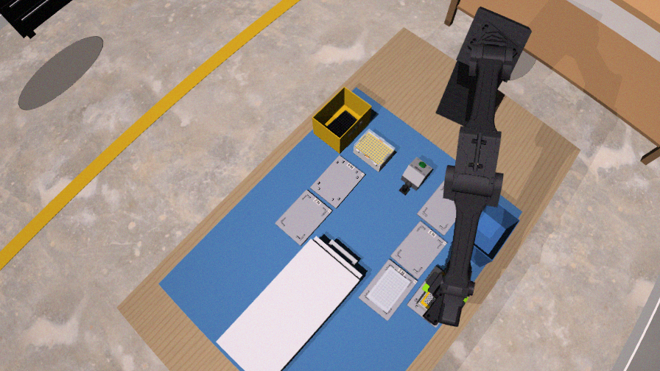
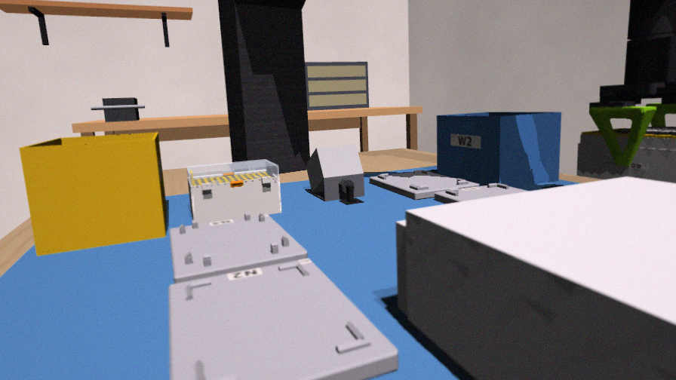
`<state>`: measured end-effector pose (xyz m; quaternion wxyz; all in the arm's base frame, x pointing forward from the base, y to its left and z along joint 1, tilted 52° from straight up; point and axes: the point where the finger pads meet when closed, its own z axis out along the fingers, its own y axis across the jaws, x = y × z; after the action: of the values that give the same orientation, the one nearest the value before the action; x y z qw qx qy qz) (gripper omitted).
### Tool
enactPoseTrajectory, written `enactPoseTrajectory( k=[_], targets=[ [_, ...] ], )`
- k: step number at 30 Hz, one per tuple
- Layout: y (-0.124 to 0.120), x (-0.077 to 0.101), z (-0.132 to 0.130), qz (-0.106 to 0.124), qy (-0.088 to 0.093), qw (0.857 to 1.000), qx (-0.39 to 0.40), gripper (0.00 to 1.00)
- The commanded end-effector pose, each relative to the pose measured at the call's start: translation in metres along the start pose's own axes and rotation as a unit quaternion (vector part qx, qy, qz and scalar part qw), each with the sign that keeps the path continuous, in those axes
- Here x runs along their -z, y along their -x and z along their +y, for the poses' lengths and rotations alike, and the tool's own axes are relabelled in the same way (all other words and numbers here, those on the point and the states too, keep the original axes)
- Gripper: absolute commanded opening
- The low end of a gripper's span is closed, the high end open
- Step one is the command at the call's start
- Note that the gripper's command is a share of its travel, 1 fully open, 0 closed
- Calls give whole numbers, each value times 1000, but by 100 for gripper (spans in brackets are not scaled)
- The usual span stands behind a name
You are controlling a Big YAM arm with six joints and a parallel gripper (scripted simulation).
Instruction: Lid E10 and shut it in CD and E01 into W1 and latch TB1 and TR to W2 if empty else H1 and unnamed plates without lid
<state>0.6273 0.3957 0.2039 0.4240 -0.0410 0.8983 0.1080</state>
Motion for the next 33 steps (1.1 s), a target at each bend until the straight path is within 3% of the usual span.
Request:
enactPoseTrajectory(
  k=[1, 5, 6, 10, 22, 23, 33],
  targets=[
    [17, -4, 4, -17, 6, 1000, 0, 0],
    [18, -7, 1, -18, 5, 1000, -1, 0],
    [39, 18, 12, -38, 18, 999, -5, 0],
    [32, 10, 14, -30, 16, 999, -1, 0],
    [18, 8, 10, -21, 13, 1000, 1, 0],
    [16, 2, 7, -15, 8, 1000, -2, 0],
    [15, 2, 7, -15, 8, 1000, -2, 0]
  ],
)
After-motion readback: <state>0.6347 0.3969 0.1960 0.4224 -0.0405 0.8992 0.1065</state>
